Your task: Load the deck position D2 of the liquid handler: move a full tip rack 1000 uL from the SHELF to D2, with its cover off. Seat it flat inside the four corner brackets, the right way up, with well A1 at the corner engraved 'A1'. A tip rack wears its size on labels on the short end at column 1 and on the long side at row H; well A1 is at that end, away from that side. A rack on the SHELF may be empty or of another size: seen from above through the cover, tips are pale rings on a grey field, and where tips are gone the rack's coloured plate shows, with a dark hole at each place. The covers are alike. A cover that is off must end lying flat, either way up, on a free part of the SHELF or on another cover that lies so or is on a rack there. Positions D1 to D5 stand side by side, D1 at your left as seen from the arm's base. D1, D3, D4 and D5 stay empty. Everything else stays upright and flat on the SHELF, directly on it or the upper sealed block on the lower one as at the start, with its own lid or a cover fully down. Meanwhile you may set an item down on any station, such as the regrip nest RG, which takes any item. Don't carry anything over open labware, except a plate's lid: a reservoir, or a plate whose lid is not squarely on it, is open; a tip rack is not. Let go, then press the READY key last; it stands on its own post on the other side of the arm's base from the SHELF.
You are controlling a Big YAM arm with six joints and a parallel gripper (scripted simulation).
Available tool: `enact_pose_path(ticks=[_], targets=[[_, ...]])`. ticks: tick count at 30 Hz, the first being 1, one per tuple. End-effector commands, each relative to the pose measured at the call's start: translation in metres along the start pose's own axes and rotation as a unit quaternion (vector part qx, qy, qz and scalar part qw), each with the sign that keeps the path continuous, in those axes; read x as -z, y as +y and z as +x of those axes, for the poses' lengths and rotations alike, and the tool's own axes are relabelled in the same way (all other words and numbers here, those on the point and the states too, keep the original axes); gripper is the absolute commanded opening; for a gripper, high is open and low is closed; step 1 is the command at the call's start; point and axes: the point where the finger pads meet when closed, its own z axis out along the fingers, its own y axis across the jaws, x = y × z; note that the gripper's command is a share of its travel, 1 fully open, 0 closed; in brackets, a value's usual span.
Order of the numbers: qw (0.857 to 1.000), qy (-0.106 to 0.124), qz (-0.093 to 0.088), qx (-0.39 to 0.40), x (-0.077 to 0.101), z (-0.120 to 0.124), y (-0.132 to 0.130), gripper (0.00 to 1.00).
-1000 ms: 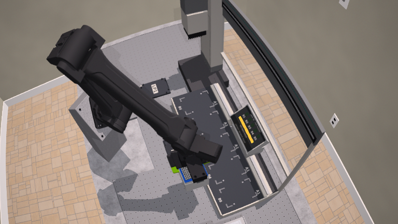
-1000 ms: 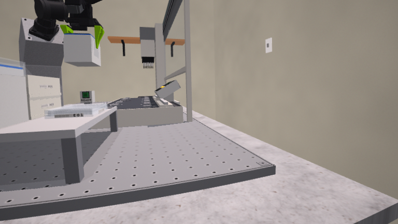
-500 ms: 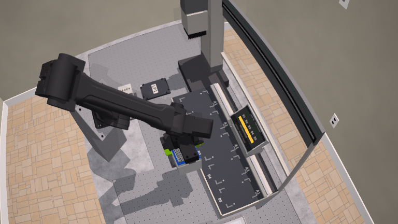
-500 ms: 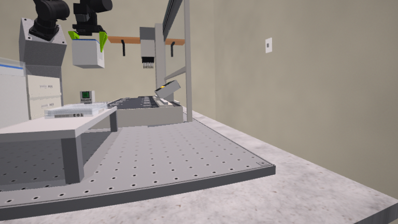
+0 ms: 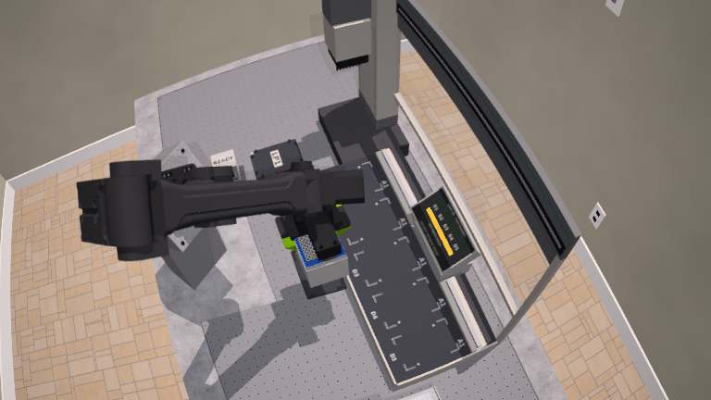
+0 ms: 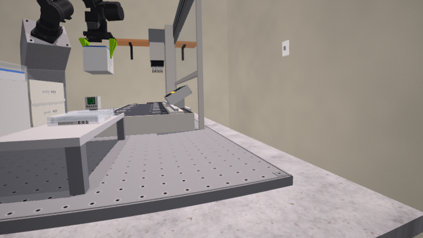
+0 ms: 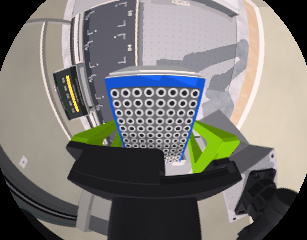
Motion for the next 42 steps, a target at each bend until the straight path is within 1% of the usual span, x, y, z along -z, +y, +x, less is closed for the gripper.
enact_pose_path(ticks=[1, 2, 13, 15, 16, 19, 20, 21, 26, 27, 28, 42], targets=[[1.0, 0.006, -0.004, -0.027, 0.0, 0.013, 0.001, 0.0], [1.0, 0.006, -0.004, -0.027, 0.0, 0.013, 0.001, 0.0], [1.0, 0.006, -0.004, -0.026, 0.001, 0.069, 0.0, 0.0], [1.0, 0.006, -0.004, -0.025, 0.001, 0.069, 0.0, 0.0], [0.999, 0.001, -0.001, -0.037, 0.0, 0.062, -0.001, 0.0], [0.999, 0.001, -0.001, -0.039, 0.0, 0.061, -0.001, 0.0], [0.999, 0.005, -0.006, -0.036, 0.002, 0.063, 0.016, 0.0], [0.999, 0.007, -0.008, -0.033, 0.003, 0.065, 0.018, 0.0], [0.999, 0.007, -0.012, -0.037, 0.005, 0.064, 0.02, 0.0], [1.0, 0.005, -0.005, -0.029, 0.002, 0.064, 0.012, 0.0], [0.999, 0.007, -0.011, -0.034, 0.004, 0.065, 0.019, 0.0], [0.999, 0.006, -0.011, -0.033, 0.004, 0.067, 0.021, 0.0]])
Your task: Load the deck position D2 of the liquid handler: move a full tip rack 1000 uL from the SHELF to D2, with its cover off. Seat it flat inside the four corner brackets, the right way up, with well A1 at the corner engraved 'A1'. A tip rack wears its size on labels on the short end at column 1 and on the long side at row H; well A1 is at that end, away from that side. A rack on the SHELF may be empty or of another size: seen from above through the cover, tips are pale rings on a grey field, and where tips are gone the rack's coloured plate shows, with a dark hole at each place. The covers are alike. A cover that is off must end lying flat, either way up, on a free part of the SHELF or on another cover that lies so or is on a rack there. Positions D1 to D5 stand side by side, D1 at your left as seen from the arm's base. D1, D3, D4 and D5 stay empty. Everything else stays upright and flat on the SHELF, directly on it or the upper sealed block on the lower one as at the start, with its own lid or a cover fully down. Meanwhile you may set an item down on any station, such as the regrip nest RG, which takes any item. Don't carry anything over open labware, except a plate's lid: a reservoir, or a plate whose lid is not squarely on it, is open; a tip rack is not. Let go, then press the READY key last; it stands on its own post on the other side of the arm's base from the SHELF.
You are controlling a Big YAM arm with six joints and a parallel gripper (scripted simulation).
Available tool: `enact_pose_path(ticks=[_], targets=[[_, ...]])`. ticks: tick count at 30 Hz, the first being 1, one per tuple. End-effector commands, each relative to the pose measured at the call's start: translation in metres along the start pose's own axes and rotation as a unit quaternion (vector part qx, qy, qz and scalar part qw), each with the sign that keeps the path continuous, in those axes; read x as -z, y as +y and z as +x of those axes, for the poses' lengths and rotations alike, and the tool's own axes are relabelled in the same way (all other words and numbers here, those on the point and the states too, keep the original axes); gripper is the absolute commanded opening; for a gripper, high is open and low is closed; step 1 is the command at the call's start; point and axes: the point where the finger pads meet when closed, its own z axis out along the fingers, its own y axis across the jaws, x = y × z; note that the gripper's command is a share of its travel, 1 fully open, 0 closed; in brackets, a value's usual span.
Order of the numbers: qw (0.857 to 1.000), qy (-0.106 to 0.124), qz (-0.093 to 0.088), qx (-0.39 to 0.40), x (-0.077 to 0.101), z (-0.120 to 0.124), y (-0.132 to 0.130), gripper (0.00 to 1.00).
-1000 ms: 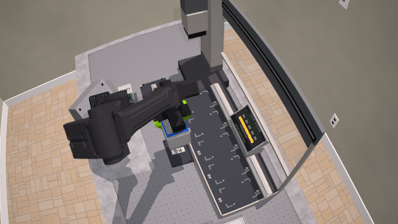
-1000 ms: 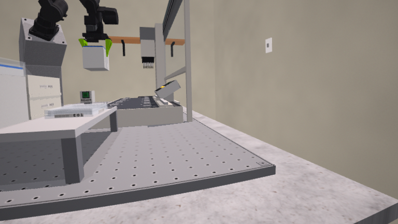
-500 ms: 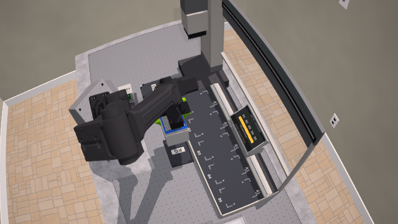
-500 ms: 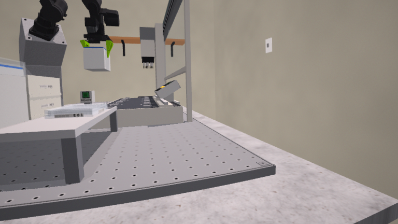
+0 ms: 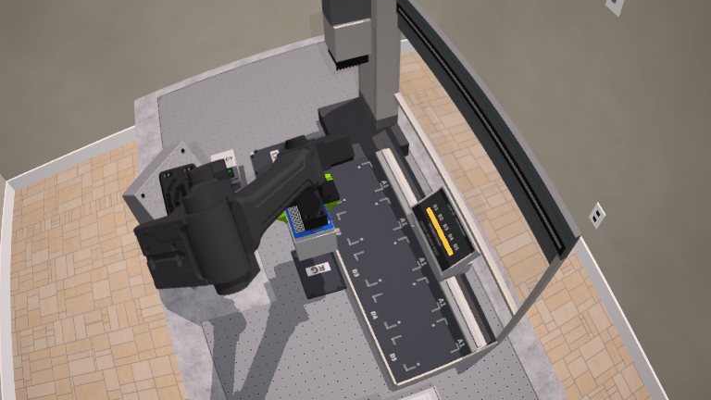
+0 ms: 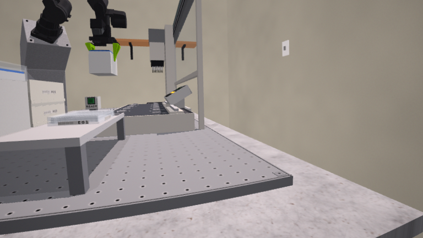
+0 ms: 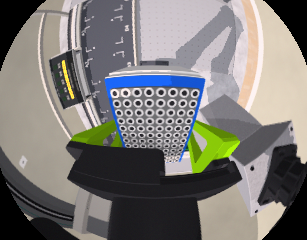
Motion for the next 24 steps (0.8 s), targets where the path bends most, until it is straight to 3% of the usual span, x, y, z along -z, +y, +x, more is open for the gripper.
enact_pose_path(ticks=[1, 24], targets=[[1.0, 0.001, -0.013, -0.011, 0.0038, 0.0006, 0.0171, 0.0], [1.0, 0.001, -0.014, -0.01, 0.0042, 0.0023, 0.019, 0.0]])
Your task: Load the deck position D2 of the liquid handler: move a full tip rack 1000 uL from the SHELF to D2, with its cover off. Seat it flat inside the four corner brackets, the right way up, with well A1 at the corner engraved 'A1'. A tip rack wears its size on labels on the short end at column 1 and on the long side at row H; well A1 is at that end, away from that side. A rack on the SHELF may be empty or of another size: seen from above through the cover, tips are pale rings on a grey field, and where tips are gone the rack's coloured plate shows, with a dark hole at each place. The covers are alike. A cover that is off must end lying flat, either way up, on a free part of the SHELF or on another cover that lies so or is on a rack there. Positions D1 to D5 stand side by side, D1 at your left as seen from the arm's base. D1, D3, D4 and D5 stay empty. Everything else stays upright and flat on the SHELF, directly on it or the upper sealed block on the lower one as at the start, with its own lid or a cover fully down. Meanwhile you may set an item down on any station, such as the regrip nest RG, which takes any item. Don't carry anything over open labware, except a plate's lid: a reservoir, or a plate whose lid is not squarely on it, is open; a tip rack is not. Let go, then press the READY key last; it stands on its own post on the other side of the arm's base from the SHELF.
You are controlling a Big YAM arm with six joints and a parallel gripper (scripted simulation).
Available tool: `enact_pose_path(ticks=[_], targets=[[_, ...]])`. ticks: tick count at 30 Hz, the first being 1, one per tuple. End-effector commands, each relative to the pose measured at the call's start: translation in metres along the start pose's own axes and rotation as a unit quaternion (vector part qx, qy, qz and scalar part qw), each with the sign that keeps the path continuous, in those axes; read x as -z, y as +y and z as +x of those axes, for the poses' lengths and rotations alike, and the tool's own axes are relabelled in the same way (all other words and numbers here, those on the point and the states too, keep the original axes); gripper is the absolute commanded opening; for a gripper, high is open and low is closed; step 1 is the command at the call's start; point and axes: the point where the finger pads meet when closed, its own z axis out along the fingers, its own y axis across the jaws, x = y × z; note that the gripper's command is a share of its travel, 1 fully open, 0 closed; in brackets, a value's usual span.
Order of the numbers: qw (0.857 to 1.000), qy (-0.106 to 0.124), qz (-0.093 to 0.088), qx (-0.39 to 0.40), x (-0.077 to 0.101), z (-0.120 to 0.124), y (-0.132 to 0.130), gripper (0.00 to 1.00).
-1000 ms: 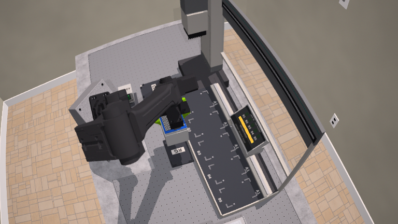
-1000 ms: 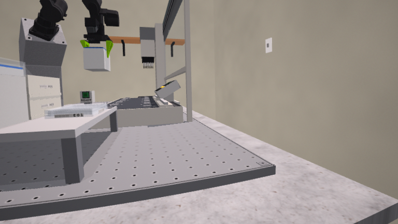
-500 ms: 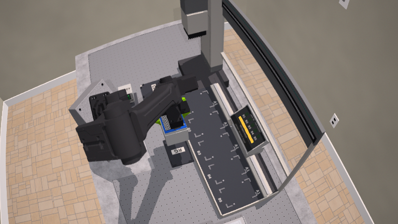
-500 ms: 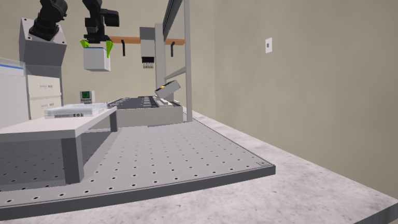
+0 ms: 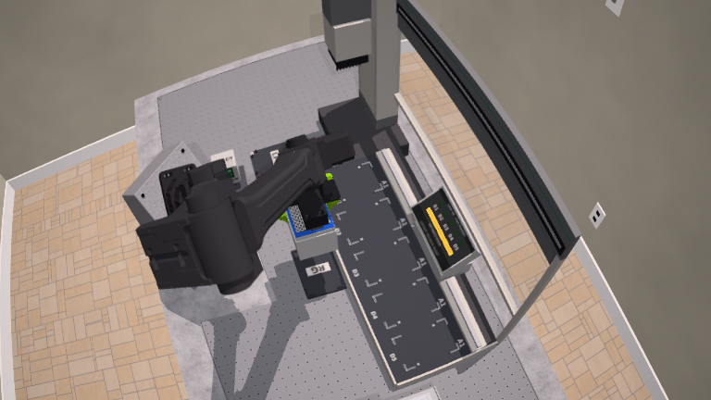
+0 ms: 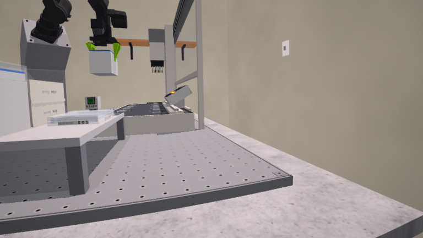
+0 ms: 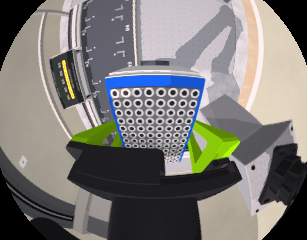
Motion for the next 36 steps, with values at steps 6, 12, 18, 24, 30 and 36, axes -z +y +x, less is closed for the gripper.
enact_pose_path(ticks=[6, 12, 18, 24, 30, 36], targets=[[1.0, 0.001, -0.014, -0.011, 0.004, 0.001, 0.017, 0.0], [1.0, 0.001, -0.015, -0.011, 0.004, 0.001, 0.017, 0.0], [1.0, -0.002, 0.001, 0.001, -0.011, 0.0, 0.0, 0.0], [1.0, -0.002, 0.001, 0.001, -0.017, 0.0, -0.001, 0.0], [1.0, -0.002, 0.002, 0.001, -0.027, 0.0, -0.002, 0.0], [1.0, -0.002, 0.002, 0.001, -0.037, 0.0, -0.003, 0.0]])
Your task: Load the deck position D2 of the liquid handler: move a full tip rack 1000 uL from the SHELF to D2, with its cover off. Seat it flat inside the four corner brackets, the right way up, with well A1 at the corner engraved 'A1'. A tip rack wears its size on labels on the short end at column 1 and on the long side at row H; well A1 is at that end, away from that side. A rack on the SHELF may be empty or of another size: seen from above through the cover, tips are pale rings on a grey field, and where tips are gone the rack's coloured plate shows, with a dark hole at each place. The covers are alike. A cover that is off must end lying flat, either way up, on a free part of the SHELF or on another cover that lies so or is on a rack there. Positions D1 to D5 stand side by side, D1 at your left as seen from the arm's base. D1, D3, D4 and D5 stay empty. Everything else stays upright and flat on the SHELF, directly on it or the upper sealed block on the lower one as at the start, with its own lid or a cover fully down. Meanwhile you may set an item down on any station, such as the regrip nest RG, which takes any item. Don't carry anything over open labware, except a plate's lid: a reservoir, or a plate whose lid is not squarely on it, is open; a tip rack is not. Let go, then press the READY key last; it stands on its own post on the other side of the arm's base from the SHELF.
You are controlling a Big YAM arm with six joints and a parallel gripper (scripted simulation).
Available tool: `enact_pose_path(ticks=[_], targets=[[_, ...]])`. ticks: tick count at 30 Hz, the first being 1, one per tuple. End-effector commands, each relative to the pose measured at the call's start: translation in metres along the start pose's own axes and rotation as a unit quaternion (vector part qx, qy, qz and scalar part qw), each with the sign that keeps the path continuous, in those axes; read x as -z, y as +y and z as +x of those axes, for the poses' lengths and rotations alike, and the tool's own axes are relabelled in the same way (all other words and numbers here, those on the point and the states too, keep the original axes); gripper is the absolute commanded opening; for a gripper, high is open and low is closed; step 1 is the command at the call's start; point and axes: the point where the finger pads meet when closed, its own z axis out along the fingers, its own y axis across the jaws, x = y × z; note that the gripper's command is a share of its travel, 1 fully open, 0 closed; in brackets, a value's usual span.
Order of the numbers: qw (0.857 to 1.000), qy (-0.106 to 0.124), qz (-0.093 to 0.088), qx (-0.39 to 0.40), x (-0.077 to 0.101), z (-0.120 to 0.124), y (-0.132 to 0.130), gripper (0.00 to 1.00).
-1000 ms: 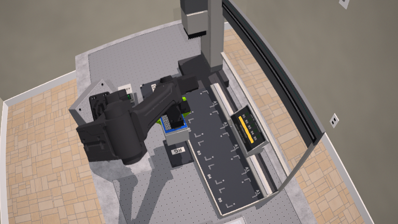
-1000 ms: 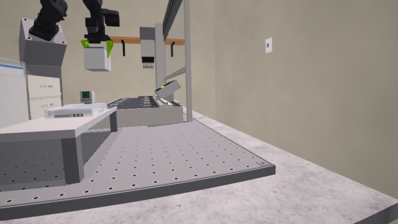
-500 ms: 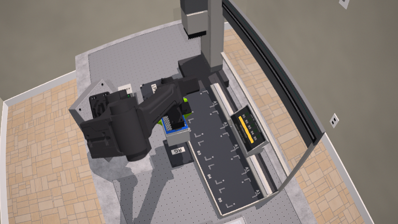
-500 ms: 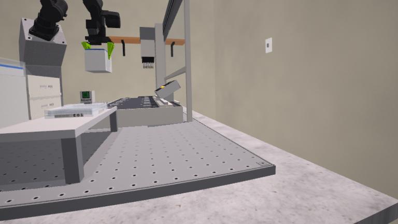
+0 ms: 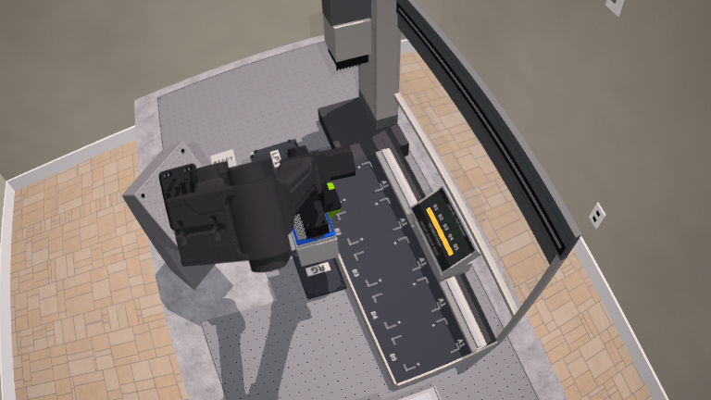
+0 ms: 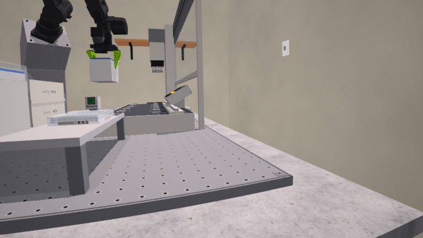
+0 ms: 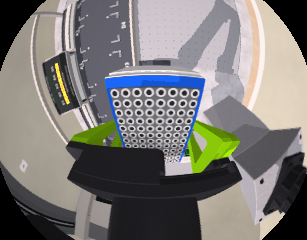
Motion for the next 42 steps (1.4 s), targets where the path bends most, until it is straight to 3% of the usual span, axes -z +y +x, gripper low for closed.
enact_pose_path(ticks=[1, 42], targets=[[1.0, -0.003, 0.002, 0.01, -0.005, -0.001, -0.004, 0.0], [1.0, -0.004, -0.001, 0.008, -0.065, -0.002, 0.002, 0.0]])
